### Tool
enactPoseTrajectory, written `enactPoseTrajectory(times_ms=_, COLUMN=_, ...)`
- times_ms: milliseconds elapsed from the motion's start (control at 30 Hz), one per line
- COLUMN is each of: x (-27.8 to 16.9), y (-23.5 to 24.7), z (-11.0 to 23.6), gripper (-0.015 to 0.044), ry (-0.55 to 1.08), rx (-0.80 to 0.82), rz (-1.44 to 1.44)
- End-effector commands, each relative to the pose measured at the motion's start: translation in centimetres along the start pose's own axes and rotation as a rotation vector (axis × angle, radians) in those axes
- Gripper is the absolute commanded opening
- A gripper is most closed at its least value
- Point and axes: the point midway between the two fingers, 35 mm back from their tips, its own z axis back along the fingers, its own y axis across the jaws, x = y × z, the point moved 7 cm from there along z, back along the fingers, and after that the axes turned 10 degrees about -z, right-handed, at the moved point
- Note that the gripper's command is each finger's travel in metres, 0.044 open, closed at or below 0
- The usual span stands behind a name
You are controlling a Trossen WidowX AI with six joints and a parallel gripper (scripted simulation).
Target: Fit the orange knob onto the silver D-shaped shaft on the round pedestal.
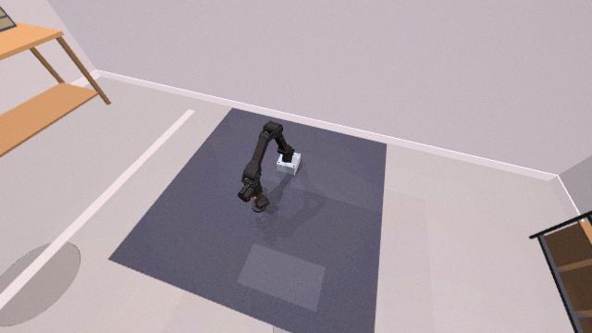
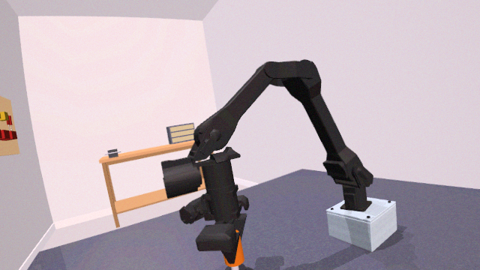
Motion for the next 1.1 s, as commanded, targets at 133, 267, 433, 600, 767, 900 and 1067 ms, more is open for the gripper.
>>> enactPoseTrajectory(times_ms=133, x=0.17, y=0.10, z=0.28, gripper=0.0000, ry=-0.008, rx=0.004, rz=0.083)
enactPoseTrajectory(times_ms=267, x=0.17, y=0.08, z=0.01, gripper=0.0000, ry=-0.008, rx=0.004, rz=0.083)
enactPoseTrajectory(times_ms=433, x=0.08, y=0.00, z=-0.21, gripper=0.0000, ry=-0.008, rx=0.004, rz=0.083)
enactPoseTrajectory(times_ms=600, x=0.09, y=0.02, z=-0.21, gripper=0.0000, ry=-0.008, rx=0.004, rz=0.083)
enactPoseTrajectory(times_ms=767, x=0.10, y=0.03, z=-0.27, gripper=0.0000, ry=-0.008, rx=0.004, rz=0.083)
enactPoseTrajectory(times_ms=900, x=0.18, y=0.13, z=0.10, gripper=0.0000, ry=-0.009, rx=0.004, rz=0.083)
enactPoseTrajectory(times_ms=1067, x=0.23, y=0.19, z=0.25, gripper=0.0000, ry=-0.009, rx=0.004, rz=0.136)
